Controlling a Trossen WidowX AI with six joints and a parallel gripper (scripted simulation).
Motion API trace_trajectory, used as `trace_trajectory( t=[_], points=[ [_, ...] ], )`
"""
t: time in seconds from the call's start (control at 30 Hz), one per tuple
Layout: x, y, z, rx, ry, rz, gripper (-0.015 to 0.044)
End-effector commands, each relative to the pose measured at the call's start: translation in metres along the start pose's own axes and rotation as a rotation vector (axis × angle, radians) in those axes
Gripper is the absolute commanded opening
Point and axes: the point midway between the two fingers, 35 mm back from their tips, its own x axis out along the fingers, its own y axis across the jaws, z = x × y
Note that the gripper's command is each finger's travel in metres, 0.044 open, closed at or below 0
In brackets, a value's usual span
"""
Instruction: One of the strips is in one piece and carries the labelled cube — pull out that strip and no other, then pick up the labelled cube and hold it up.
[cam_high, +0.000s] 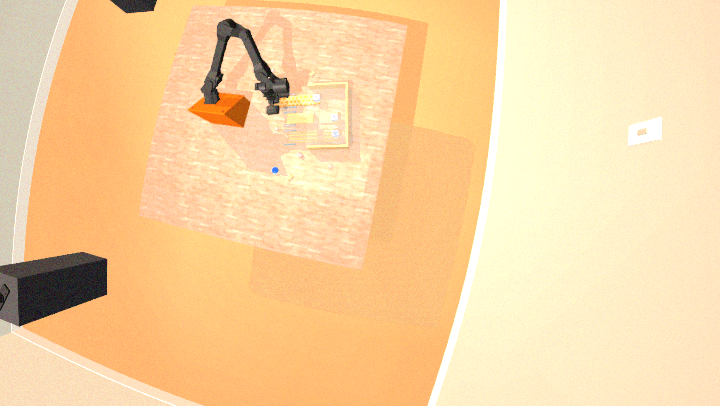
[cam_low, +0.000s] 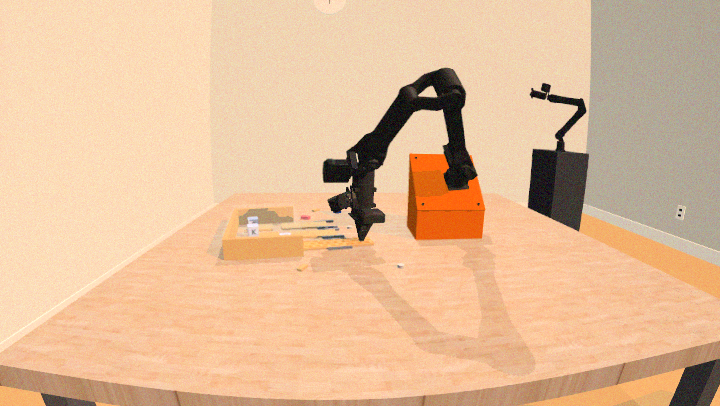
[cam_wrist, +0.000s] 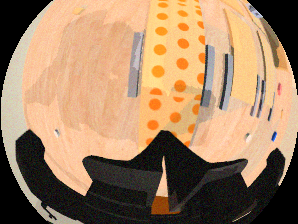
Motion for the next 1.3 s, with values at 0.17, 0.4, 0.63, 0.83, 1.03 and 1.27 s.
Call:
trace_trajectory(
  t=[0.17,0.4,0.63,0.83,1.03,1.27],
  points=[
    [0.003,-0.001,-0.021,0.012,0.021,-0.004,0.0000],
    [0.003,-0.001,-0.031,0.012,0.021,-0.004,0.0000],
    [0.003,0.000,-0.042,0.013,0.022,-0.004,0.0000],
    [0.002,0.000,-0.051,0.013,0.022,-0.004,0.0000],
    [0.002,0.000,-0.060,0.014,0.023,-0.004,0.0000],
    [0.002,0.000,-0.070,0.014,0.023,-0.004,0.0000]
  ],
)
